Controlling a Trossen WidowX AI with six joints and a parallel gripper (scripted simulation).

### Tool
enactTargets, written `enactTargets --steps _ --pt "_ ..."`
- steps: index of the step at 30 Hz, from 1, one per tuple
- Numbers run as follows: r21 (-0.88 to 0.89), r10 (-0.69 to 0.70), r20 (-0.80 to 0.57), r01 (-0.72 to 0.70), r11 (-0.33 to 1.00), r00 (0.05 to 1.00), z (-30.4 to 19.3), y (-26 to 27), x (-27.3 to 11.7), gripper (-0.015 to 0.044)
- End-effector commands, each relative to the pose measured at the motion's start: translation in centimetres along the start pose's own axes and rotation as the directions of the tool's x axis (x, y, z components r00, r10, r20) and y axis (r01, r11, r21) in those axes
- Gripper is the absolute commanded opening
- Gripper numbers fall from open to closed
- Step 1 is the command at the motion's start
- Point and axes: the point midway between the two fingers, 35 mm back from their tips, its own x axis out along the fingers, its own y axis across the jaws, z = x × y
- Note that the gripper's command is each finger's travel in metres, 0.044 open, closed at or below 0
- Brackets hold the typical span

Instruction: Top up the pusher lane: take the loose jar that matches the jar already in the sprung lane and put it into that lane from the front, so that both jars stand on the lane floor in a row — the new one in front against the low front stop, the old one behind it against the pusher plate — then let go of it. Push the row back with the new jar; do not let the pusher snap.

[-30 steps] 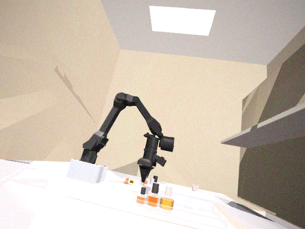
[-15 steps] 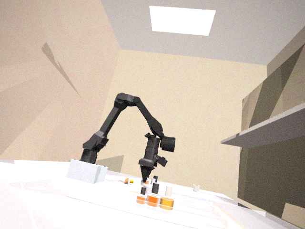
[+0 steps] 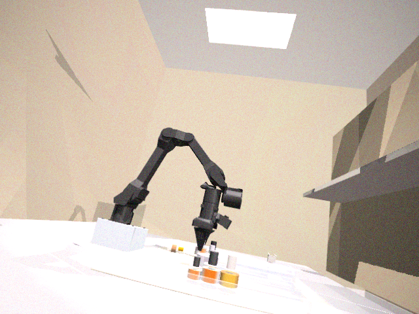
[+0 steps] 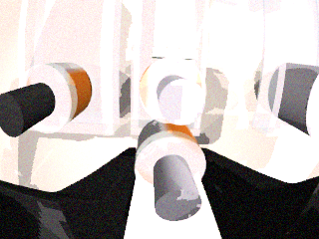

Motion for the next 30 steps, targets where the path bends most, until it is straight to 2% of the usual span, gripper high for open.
enactTargets --steps 1,30 --pt "0.002 -0.005 0.027 0.005 1.000 1.000 1.0 -0.1 -0.3 0.0000" --pt "0.002 -0.005 0.028 0.005 1.000 1.000 2.0 -0.1 -0.4 0.0000"
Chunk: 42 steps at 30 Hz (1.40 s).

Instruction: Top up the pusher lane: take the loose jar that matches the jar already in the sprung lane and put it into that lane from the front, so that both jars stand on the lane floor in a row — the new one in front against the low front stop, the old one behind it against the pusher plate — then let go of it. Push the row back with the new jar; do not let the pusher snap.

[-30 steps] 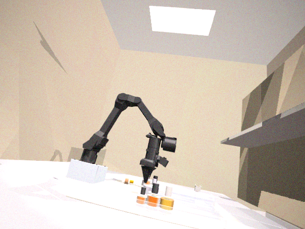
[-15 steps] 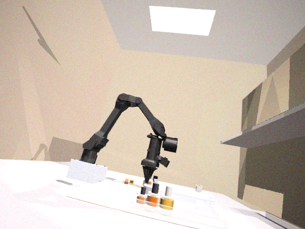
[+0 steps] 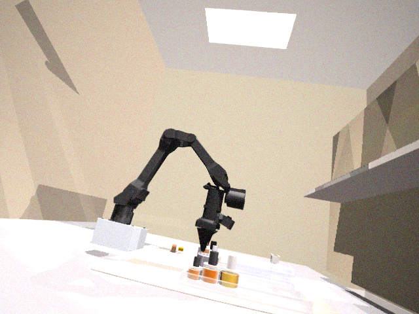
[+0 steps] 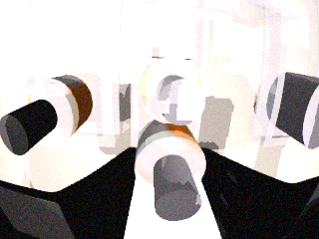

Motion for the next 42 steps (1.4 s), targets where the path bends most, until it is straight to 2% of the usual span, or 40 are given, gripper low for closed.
enactTargets --steps 1,42 --pt "0.002 -0.005 0.030 0.005 1.000 1.000 1.0 -0.1 -0.4 0.0000" --pt "0.002 -0.005 0.031 0.005 1.000 0.999 2.4 -0.1 -0.9 0.0000"
